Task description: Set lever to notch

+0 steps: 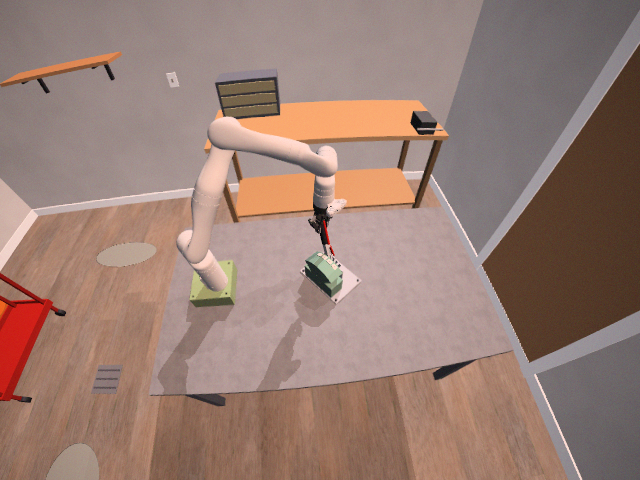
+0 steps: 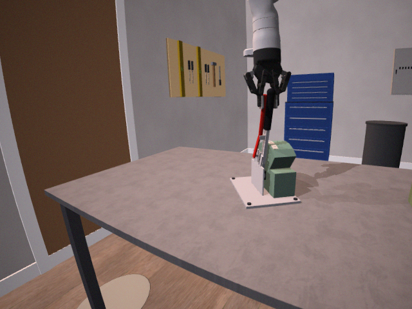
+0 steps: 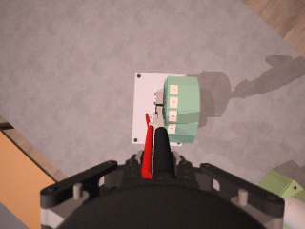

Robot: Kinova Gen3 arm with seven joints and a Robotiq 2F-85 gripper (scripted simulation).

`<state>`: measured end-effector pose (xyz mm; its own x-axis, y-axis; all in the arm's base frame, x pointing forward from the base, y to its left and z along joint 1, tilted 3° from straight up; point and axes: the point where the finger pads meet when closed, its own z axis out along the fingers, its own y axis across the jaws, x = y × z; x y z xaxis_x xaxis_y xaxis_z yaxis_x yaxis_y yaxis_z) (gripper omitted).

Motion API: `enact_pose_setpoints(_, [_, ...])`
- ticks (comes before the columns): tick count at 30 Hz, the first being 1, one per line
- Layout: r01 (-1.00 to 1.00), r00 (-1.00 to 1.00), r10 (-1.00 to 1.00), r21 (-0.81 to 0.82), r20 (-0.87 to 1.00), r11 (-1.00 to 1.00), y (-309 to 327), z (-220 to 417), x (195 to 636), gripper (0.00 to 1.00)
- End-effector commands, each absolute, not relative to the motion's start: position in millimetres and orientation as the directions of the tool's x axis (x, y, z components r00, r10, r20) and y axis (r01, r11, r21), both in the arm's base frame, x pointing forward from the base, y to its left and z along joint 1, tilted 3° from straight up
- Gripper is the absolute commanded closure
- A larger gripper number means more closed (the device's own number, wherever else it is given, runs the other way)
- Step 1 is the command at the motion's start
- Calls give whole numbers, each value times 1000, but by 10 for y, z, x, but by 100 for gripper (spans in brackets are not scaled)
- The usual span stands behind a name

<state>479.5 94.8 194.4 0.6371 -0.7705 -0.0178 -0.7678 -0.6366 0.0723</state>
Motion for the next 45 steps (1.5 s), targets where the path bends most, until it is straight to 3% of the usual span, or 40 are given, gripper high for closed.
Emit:
enact_pose_setpoints(1, [-784,620,-785,54,14,-618,797,1989,4988,100])
enact_pose_setpoints(45, [-784,620,-785,54,14,-618,723,2005,5047,100])
